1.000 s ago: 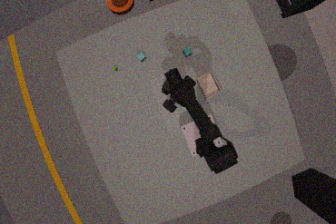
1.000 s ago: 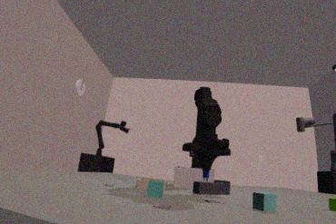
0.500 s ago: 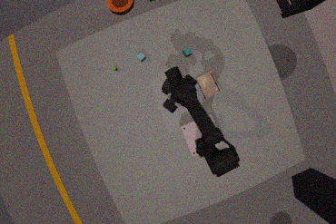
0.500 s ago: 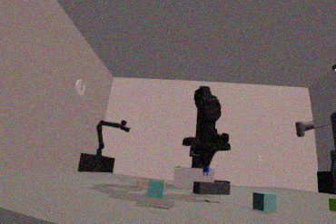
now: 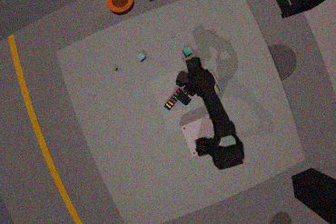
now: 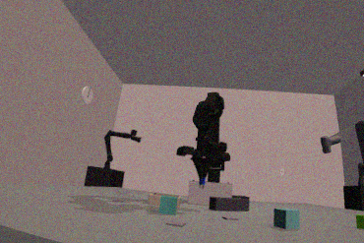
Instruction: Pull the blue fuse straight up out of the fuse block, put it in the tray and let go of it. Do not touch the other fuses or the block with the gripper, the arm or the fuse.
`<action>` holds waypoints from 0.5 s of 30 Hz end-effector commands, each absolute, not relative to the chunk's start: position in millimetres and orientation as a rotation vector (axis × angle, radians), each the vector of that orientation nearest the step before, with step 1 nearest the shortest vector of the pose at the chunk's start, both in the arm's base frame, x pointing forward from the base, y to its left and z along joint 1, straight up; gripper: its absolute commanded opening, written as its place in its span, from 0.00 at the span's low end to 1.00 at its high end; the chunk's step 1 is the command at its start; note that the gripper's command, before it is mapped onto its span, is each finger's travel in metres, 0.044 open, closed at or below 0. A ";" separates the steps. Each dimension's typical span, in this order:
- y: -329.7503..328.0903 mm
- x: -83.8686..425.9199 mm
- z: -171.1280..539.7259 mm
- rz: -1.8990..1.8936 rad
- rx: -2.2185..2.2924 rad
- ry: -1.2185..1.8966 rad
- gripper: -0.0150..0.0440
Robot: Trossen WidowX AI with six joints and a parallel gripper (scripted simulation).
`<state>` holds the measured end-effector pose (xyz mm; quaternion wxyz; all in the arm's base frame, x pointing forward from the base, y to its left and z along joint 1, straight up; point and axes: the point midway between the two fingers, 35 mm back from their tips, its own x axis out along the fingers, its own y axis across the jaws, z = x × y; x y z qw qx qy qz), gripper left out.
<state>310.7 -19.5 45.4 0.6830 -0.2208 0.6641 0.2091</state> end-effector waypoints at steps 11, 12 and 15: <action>-95.7 309.5 46.1 0.469 -0.503 1.493 0.25; -101.4 308.7 46.1 0.469 -0.504 1.494 0.25; -118.4 305.5 46.2 0.468 -0.505 1.495 0.25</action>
